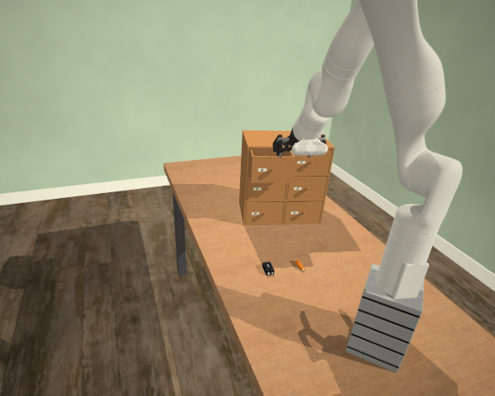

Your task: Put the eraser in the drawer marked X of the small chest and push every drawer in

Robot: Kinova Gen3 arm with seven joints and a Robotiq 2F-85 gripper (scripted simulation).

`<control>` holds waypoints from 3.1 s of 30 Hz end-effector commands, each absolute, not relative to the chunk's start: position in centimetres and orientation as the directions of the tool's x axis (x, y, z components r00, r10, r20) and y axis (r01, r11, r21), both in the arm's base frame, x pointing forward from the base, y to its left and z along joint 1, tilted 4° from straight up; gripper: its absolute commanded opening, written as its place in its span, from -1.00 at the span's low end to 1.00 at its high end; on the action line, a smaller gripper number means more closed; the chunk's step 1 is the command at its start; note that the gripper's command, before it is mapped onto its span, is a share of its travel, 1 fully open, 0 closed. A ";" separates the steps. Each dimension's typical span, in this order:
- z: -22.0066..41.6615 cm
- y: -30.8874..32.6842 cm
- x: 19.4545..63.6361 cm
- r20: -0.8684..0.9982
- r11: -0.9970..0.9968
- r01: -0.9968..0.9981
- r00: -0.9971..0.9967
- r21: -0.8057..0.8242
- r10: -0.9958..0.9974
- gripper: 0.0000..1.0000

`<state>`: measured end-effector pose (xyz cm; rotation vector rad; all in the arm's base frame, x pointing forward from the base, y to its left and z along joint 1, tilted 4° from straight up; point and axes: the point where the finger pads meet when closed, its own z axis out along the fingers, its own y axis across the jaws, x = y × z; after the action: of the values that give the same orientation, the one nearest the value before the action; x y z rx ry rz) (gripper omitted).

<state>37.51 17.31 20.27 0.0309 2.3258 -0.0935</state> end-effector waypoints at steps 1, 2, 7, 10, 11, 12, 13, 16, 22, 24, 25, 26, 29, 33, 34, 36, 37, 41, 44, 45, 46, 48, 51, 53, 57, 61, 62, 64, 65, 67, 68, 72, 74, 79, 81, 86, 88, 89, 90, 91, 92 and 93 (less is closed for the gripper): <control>20.4 17.4 37.6 -0.720 0.998 0.054 -0.694 -0.045 0.005 1.00; 20.4 17.4 37.6 -0.718 0.998 0.054 -0.696 -0.045 0.005 1.00; 20.5 17.5 37.6 -0.713 0.998 0.052 -0.701 -0.043 0.006 1.00; 20.6 17.6 37.6 -0.709 0.998 0.050 -0.705 -0.041 0.006 1.00; 20.7 17.6 37.6 -0.707 0.998 0.049 -0.707 -0.040 0.006 1.00; 20.7 17.6 37.6 -0.705 0.998 0.048 -0.710 -0.039 0.006 1.00; 20.7 17.7 37.6 -0.701 0.998 0.048 -0.713 -0.039 0.007 1.00; 20.8 17.7 37.6 -0.692 0.998 0.047 -0.722 -0.038 0.007 1.00; 21.0 17.6 37.6 -0.669 0.998 0.048 -0.743 -0.040 0.009 1.00; 21.0 17.6 37.6 -0.669 0.998 0.048 -0.743 -0.040 0.009 1.00; 21.0 17.7 37.6 -0.664 0.998 0.048 -0.748 -0.039 0.010 1.00; 21.0 17.7 37.6 -0.658 0.998 0.047 -0.753 -0.039 0.010 1.00; 21.1 17.7 37.6 -0.641 0.998 0.048 -0.767 -0.040 0.011 1.00; 21.3 17.7 37.6 -0.614 0.998 0.048 -0.789 -0.039 0.014 1.00; 21.3 17.7 37.6 -0.607 0.998 0.048 -0.795 -0.040 0.014 1.00; 21.4 17.7 37.6 -0.591 0.998 0.048 -0.806 -0.040 0.015 1.00; 21.5 17.7 37.6 -0.583 0.998 0.048 -0.812 -0.040 0.016 1.00; 21.5 17.7 37.5 -0.566 0.998 0.048 -0.824 -0.040 0.017 1.00; 21.7 17.7 37.5 -0.539 0.998 0.048 -0.842 -0.040 0.019 1.00; 21.7 17.7 37.5 -0.530 0.998 0.048 -0.848 -0.040 0.020 1.00; 21.8 17.7 37.5 -0.521 0.998 0.049 -0.853 -0.040 0.021 1.00; 21.9 17.7 37.5 -0.501 0.998 0.048 -0.865 -0.040 0.022 1.00; 22.1 17.7 37.5 -0.471 0.998 0.049 -0.882 -0.040 0.024 1.00; 22.2 17.7 37.5 -0.451 0.998 0.048 -0.892 -0.040 0.025 1.00; 22.3 17.7 37.5 -0.420 0.998 0.048 -0.907 -0.040 0.027 1.00; 22.5 17.7 37.5 -0.388 0.998 0.049 -0.921 -0.040 0.029 1.00; 22.5 17.7 37.5 -0.378 0.998 0.049 -0.925 -0.040 0.030 1.00; 22.6 17.7 37.5 -0.357 0.998 0.048 -0.934 -0.040 0.031 1.00; 22.7 17.7 37.5 -0.347 0.998 0.049 -0.937 -0.040 0.032 1.00; 22.8 17.7 37.5 -0.326 0.998 0.049 -0.945 -0.040 0.033 1.00; 22.8 17.7 37.5 -0.316 0.998 0.049 -0.948 -0.040 0.033 1.00; 23.0 17.7 37.5 -0.278 0.998 0.049 -0.960 -0.040 0.036 1.00; 23.1 17.7 37.5 -0.268 0.998 0.049 -0.963 -0.040 0.036 1.00; 23.2 17.7 37.4 -0.232 0.998 0.049 -0.972 -0.040 0.038 1.00; 23.3 17.7 37.4 -0.216 0.998 0.049 -0.976 -0.040 0.039 1.00; 23.5 17.7 37.4 -0.177 0.998 0.049 -0.983 -0.040 0.041 1.00; 23.6 17.7 37.4 -0.163 0.998 0.049 -0.986 -0.040 0.041 1.00; 23.6 17.7 37.4 -0.157 0.998 0.049 -0.987 -0.040 0.042 1.00; 23.6 17.7 37.4 -0.150 0.998 0.049 -0.988 -0.040 0.042 1.00; 23.6 17.7 37.4 -0.150 0.998 0.049 -0.988 -0.040 0.042 1.00; 23.6 17.7 37.4 -0.150 0.998 0.049 -0.988 -0.040 0.042 1.00; 23.6 17.7 37.4 -0.144 0.998 0.049 -0.989 -0.040 0.042 1.00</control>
<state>37.10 18.04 23.65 0.0550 2.9927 -0.0586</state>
